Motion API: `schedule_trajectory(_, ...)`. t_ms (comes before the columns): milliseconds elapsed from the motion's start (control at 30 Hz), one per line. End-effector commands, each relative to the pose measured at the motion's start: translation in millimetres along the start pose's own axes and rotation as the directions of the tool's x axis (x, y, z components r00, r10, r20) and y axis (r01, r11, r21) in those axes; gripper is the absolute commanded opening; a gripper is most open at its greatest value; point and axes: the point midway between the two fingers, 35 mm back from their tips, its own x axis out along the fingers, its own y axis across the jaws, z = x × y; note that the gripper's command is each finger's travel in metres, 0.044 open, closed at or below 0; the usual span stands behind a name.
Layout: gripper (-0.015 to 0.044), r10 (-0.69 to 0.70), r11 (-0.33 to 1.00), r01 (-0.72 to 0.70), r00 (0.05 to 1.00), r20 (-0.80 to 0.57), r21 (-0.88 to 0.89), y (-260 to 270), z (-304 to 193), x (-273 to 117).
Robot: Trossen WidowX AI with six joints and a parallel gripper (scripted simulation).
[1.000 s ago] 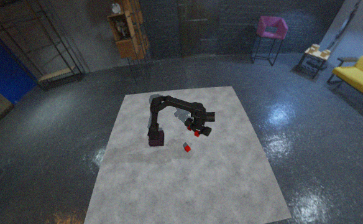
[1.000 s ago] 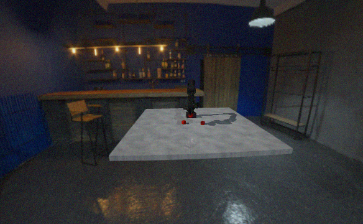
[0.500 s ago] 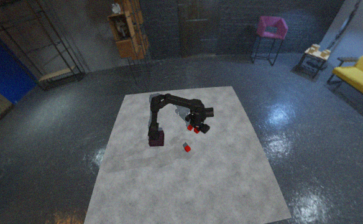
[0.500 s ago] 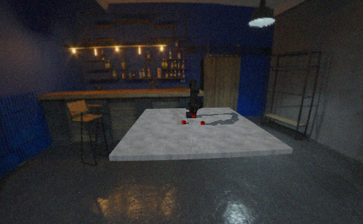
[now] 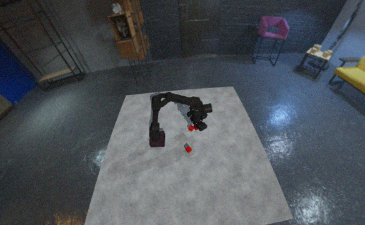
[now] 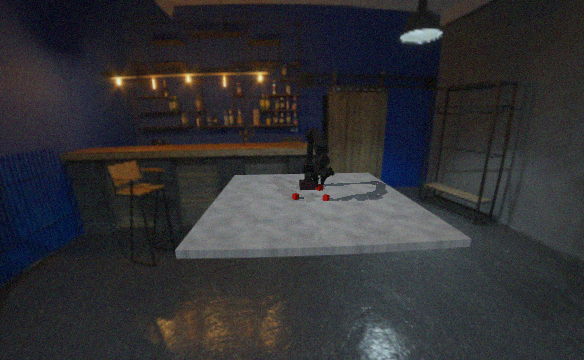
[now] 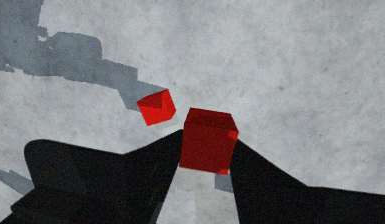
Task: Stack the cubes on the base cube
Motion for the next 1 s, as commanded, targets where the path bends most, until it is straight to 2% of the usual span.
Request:
schedule_trajectory(0,0.0105,0.005,0.998,-0.005,1.000,-0.003,0.069,13,2,5)
schedule_trajectory(467,0.0105,0.009,0.952,-0.008,1.000,-0.003,0.306,55,8,19)
schedule_trajectory(967,0.0105,0.009,0.948,-0.008,1.000,-0.004,0.317,57,8,20)
